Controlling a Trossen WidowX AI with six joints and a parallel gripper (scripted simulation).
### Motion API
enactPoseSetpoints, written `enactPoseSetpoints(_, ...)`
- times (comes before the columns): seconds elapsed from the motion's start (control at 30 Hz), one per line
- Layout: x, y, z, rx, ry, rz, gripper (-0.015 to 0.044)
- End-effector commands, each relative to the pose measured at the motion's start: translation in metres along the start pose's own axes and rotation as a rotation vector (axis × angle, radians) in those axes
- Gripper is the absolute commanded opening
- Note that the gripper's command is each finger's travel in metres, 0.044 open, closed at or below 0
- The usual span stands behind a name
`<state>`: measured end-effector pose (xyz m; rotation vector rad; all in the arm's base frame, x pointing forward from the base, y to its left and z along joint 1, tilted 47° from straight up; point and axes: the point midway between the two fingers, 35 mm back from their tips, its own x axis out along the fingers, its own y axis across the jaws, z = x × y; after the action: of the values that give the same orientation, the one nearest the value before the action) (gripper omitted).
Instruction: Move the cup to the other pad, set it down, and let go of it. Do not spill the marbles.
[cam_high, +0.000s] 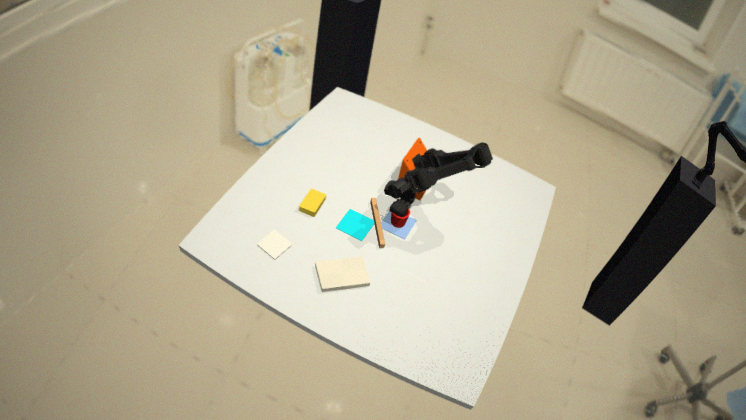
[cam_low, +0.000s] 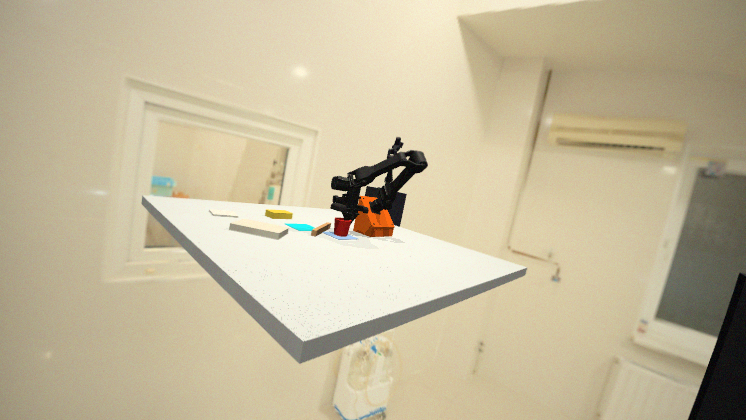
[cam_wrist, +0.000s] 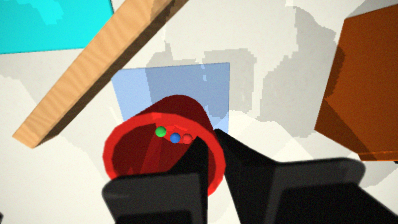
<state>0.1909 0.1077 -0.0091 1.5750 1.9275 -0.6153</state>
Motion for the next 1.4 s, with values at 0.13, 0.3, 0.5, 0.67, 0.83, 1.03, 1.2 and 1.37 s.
enactPoseSetpoints(0.13,-0.016,0.001,0.001,-0.002,-0.004,0.000,0.0000)
enactPoseSetpoints(0.3,-0.031,0.001,0.002,0.000,-0.003,-0.001,0.0000)
enactPoseSetpoints(0.5,-0.048,0.000,0.002,0.002,0.002,-0.002,0.0000)
enactPoseSetpoints(0.67,-0.051,-0.001,0.001,0.002,0.003,-0.002,0.0000)
enactPoseSetpoints(0.83,-0.049,-0.001,0.001,0.008,0.008,-0.001,0.0000)
enactPoseSetpoints(1.03,-0.049,-0.001,0.001,0.008,0.008,-0.001,0.0000)
enactPoseSetpoints(1.2,-0.049,-0.001,0.001,0.008,0.008,-0.001,0.0000)
enactPoseSetpoints(1.37,-0.049,0.001,0.003,0.007,0.007,-0.001,0.0000)
